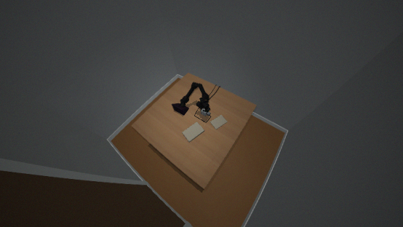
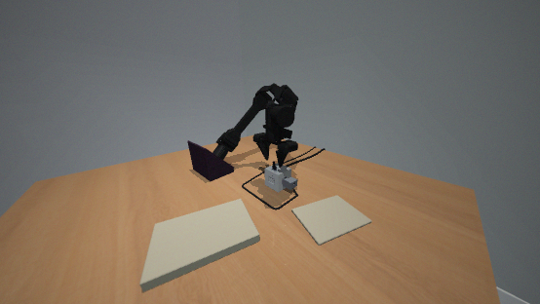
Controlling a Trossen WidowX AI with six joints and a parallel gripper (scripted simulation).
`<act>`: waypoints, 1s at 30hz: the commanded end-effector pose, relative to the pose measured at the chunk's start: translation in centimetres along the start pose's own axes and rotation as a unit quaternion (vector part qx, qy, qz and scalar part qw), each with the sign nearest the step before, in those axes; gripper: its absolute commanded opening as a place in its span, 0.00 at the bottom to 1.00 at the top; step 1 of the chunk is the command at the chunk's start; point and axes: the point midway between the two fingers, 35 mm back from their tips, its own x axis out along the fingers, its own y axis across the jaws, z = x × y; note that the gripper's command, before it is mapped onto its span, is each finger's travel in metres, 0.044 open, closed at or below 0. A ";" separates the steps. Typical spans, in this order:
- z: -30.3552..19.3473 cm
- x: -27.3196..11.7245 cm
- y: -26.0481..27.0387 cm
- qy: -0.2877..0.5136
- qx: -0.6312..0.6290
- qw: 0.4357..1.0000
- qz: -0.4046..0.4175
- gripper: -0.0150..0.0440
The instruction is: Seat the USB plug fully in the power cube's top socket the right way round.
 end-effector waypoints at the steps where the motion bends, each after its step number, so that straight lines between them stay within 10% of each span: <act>1: 0.0 0.0 0.0 0.000 0.000 1.000 0.000 0.73; 12: 0.0 0.0 0.0 0.000 0.000 1.000 0.000 0.25; 30: 0.0 0.0 0.0 0.000 0.000 1.000 0.000 0.25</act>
